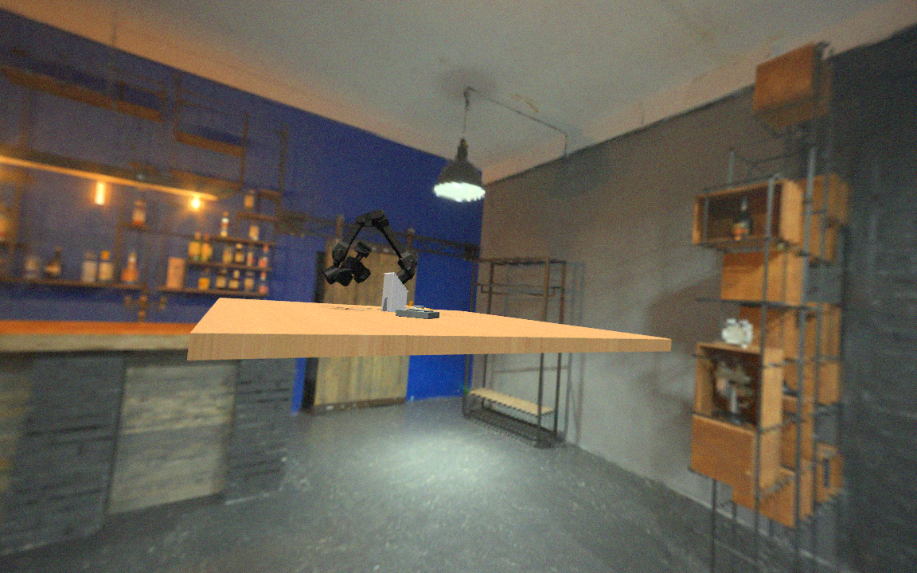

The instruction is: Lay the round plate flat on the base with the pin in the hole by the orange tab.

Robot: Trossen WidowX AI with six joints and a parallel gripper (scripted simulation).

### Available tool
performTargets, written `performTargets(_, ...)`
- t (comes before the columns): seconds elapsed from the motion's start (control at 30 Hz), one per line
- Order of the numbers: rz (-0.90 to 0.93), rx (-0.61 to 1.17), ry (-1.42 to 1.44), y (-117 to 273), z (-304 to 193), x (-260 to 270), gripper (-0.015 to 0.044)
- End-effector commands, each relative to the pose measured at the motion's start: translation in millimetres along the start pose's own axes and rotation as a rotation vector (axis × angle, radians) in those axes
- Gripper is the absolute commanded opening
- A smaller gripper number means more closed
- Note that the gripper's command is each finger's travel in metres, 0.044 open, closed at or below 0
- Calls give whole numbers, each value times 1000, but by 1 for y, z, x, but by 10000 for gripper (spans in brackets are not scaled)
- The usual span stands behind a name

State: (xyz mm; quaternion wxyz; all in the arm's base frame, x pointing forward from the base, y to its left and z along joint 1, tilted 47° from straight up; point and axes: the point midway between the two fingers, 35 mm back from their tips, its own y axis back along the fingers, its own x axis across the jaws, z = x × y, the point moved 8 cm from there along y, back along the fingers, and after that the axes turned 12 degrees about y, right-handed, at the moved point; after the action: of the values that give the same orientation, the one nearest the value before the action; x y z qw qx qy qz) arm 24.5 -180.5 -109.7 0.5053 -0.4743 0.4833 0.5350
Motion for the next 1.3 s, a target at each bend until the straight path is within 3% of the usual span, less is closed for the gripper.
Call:
performTargets(0.0,3,-11,19,-1,-1,-1,374)
performTargets(0.23,-22,-448,764,-51,-11,-33,190)
performTargets(0.3,-40,-491,837,-57,-10,-36,137)
performTargets(0.47,-262,-797,1366,-101,-1,-58,6)
performTargets(0.6,-443,-939,1627,-123,9,-69,0)
performTargets(0.77,-964,-1154,2099,-166,39,-93,0)
performTargets(0.83,-1045,-1172,2148,-171,45,-96,0)
performTargets(0.9,-1251,-1201,2256,-182,60,-104,0)
performTargets(1.1,-1735,-1199,2431,-202,88,-118,0)
performTargets(1.27,-2416,-1051,2506,-221,124,-134,0)
